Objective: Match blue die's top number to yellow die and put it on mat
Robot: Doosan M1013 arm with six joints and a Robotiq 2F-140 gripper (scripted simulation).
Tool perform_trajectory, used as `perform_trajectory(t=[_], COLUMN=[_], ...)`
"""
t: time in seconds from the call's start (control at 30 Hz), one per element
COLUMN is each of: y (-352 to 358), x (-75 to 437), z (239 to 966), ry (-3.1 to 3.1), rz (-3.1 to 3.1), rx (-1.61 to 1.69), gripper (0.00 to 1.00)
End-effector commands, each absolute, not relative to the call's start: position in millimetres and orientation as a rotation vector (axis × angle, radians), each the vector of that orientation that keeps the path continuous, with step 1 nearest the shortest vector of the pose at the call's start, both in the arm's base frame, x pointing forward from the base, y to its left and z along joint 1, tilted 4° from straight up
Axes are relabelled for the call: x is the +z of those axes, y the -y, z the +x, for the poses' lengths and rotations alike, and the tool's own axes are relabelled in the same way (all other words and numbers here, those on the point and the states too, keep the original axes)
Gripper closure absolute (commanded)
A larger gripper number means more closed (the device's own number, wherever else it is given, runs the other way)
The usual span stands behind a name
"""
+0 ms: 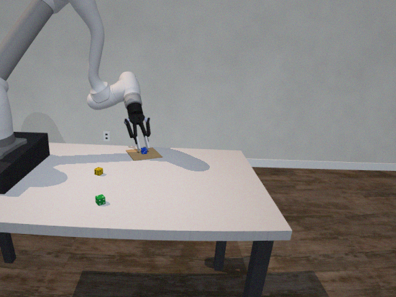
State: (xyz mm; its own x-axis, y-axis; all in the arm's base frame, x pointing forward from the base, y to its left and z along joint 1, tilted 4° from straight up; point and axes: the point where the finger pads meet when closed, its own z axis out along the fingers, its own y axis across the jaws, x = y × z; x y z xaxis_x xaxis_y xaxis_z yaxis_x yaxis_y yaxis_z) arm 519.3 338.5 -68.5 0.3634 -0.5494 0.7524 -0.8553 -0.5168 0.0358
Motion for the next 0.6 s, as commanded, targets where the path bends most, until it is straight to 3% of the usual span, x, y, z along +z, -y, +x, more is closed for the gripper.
perform_trajectory(t=[0.0, 0.57], y=[-336.4, -336.2], x=[-73.4, -75.8], z=[520.8, 520.8], ry=[1.221, 1.221], rz=[2.205, 2.205], rx=[0.979, 0.979], gripper=[0.68, 0.68])
